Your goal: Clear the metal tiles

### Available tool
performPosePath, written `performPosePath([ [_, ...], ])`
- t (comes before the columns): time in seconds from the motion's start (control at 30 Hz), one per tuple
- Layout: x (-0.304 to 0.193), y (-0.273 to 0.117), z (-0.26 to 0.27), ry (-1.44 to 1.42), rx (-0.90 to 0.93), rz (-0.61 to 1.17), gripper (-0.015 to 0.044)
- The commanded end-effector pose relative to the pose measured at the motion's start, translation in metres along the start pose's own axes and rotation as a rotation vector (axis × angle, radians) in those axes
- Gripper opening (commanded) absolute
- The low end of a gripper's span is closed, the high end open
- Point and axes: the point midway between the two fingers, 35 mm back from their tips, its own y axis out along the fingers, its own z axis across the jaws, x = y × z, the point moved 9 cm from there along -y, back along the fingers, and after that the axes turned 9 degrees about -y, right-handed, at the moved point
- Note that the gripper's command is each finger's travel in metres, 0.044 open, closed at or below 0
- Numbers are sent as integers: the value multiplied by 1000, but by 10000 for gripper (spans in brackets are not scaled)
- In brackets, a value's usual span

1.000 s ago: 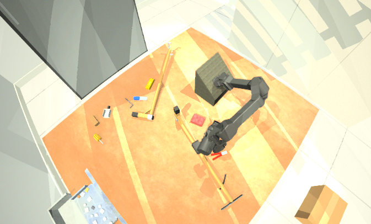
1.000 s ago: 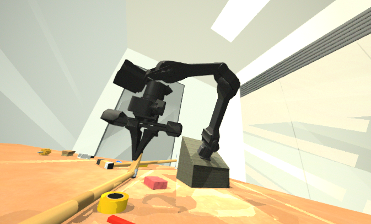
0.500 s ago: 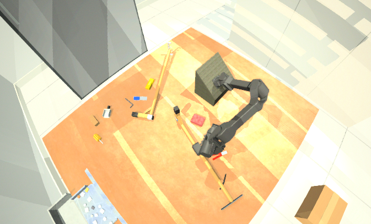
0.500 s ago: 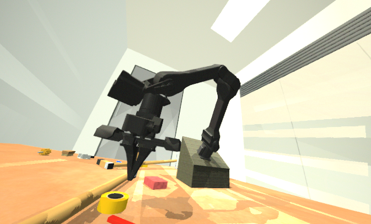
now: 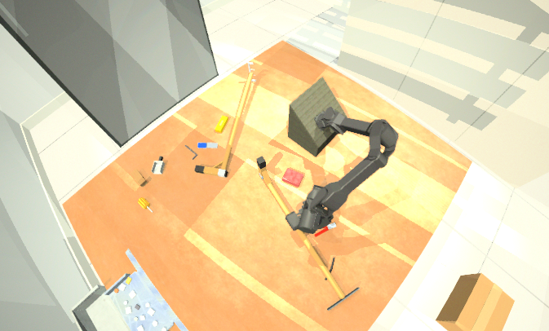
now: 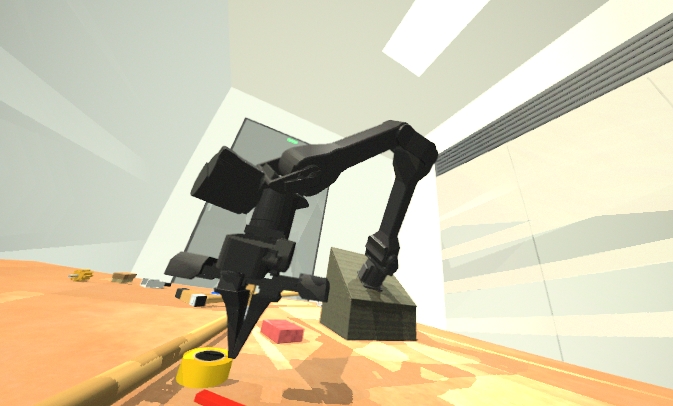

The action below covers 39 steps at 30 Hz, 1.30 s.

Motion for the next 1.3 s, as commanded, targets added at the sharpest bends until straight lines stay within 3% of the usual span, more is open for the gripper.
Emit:
performPosePath([
  [0.0, -1, 8, 0, 3, 6, 3, 0],
  [1.27, 0, 7, -38, 1, 4, 5, 0],
])
